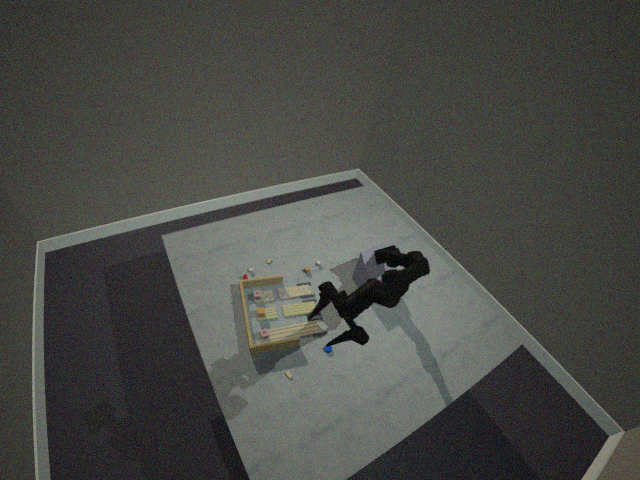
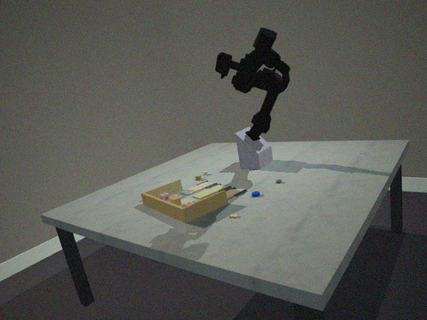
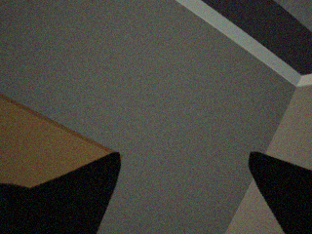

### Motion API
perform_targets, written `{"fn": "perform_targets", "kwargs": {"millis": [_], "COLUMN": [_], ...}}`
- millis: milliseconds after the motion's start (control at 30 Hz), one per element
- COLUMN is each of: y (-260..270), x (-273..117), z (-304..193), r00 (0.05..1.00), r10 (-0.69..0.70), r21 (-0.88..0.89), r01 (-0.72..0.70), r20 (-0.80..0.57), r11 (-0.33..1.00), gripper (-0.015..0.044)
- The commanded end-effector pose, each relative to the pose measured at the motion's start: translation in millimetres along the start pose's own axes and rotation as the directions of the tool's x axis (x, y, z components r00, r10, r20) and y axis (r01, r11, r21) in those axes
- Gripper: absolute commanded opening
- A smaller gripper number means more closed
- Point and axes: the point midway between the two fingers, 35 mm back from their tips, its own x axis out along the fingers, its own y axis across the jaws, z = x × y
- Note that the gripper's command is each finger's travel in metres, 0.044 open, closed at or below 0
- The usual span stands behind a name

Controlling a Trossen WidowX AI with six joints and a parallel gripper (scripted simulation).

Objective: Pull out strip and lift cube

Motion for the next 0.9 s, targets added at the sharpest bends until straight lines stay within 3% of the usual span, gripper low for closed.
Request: {"fn": "perform_targets", "kwargs": {"millis": [0,100,233,467,600,867], "y": [1.2,18.6,47.4,90.9,109.2,126.6], "x": [0.3,3.2,3.4,-11.3,-26.9,-58.3], "z": [1.3,20.9,58.0,130.6,173.2,237.2], "r00": [1.0,1.0,0.997,0.989,0.984,0.975], "r10": [0.0,0.002,0.005,0.002,-0.003,-0.015], "r21": [0.015,0.222,0.555,0.936,0.983,0.821], "r01": [0.0,-0.009,-0.045,-0.138,-0.18,-0.197], "r20": [0.002,0.029,0.074,0.145,0.18,0.223], "r11": [1.0,0.975,0.831,0.323,-0.032,-0.536], "gripper": [0.04,0.04,0.04,0.04,0.04,0.04]}}
